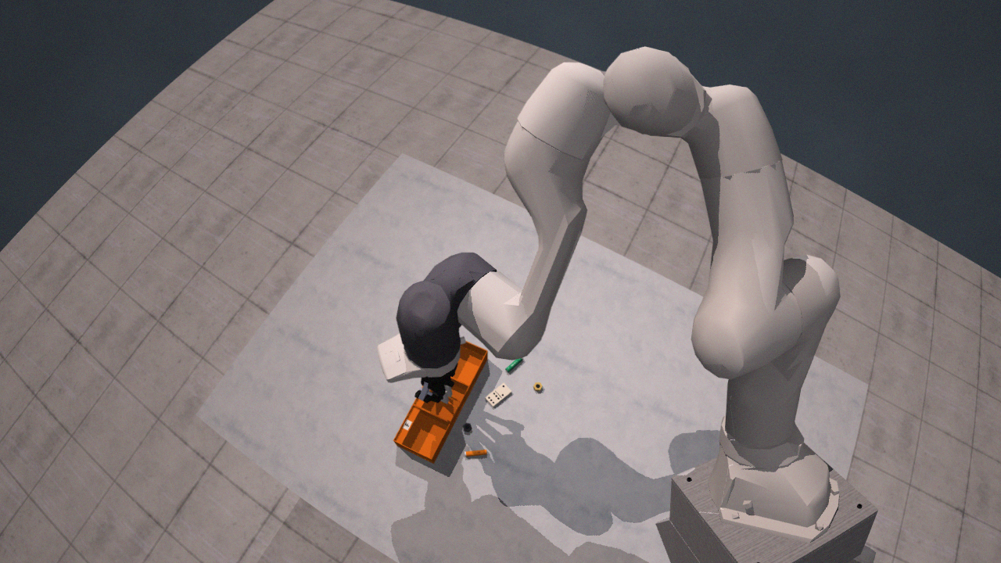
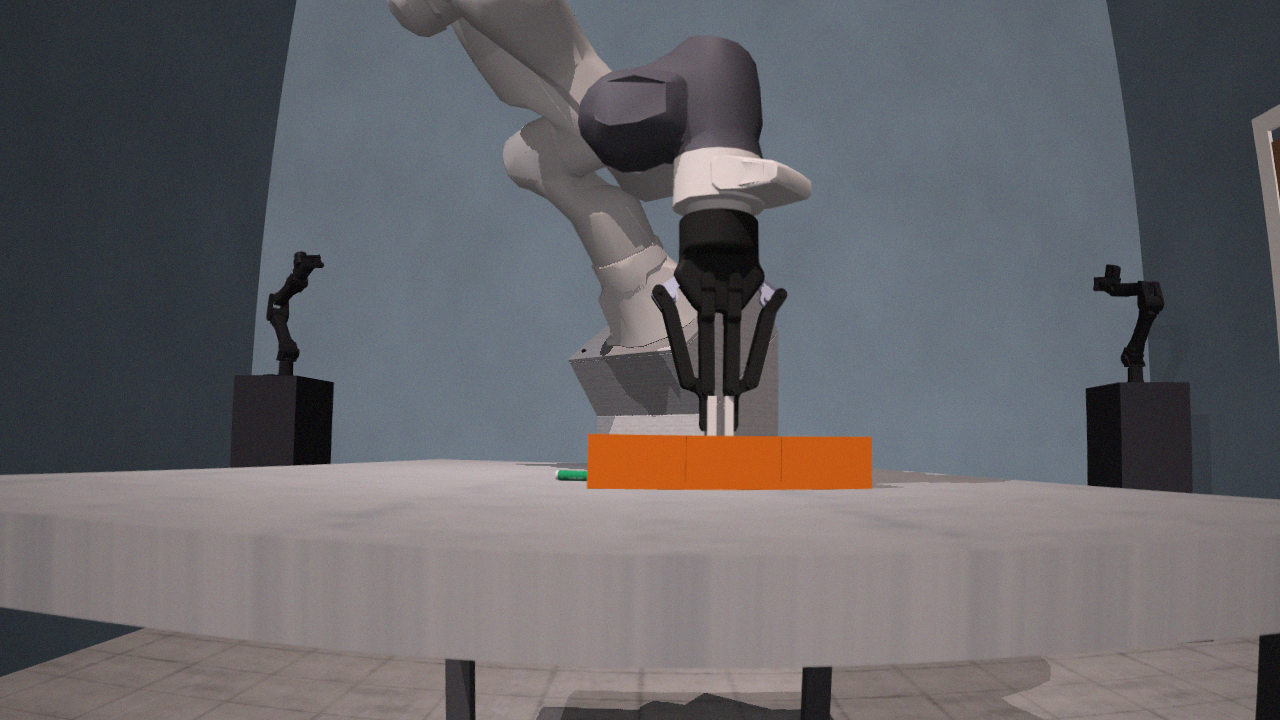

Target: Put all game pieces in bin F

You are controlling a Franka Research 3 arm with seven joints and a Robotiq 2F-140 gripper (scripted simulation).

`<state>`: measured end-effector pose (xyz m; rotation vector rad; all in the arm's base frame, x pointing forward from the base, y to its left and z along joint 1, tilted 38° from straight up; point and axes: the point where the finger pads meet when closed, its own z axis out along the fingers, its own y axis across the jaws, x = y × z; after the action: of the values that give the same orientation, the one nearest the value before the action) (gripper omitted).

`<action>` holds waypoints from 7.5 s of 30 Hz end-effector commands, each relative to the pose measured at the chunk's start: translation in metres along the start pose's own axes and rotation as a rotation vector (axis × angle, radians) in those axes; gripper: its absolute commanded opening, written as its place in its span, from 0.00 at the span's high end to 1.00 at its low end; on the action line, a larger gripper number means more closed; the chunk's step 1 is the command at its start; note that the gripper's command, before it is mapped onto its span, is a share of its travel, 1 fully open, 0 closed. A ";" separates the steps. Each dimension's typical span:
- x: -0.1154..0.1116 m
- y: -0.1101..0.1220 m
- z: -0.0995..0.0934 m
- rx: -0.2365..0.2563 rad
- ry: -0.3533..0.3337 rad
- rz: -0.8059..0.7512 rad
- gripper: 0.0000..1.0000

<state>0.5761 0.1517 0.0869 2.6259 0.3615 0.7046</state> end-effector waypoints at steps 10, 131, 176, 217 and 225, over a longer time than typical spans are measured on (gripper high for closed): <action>0.001 0.000 0.000 -0.002 0.003 0.003 0.95; 0.000 -0.084 0.000 -0.002 0.003 0.003 0.95; 0.000 -0.084 -0.013 -0.002 0.003 0.003 0.95; 0.000 -0.084 -0.126 -0.002 0.003 0.003 0.95; -0.001 -0.084 -0.170 -0.002 0.003 0.003 0.95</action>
<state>0.4891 0.2749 0.1762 2.6214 0.2886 0.7657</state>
